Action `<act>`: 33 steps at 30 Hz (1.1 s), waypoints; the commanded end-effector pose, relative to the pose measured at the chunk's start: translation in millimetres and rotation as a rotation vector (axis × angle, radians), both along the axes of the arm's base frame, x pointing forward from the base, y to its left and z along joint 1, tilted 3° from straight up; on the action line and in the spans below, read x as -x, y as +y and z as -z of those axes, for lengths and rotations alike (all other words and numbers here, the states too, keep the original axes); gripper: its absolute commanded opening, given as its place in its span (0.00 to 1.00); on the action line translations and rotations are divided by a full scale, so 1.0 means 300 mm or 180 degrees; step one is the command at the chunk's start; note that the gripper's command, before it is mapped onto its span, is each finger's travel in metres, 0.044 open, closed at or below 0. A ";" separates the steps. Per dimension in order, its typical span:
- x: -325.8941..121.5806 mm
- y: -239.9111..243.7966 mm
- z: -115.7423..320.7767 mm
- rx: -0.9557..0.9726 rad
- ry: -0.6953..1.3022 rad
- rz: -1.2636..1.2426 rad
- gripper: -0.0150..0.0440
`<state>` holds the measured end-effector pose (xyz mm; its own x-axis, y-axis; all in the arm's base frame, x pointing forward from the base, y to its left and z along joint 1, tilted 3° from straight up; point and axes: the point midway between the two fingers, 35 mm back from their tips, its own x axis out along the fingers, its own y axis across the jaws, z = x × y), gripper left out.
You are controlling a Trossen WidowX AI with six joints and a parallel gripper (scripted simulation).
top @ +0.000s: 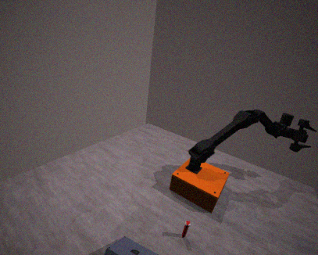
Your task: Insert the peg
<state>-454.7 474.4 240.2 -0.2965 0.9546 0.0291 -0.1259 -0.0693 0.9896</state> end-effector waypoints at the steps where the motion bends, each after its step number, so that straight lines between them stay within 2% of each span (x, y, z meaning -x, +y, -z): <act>1: -0.066 0.054 0.031 0.0125 0.0009 0.0078 1.00; 17: -0.416 0.264 0.109 0.0568 0.0126 0.0541 1.00; 33: -0.802 0.385 0.188 0.1016 0.0341 0.1062 1.00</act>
<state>-232.6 587.0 191.7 -0.0050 0.9717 -0.2361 -0.0028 0.2361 0.9717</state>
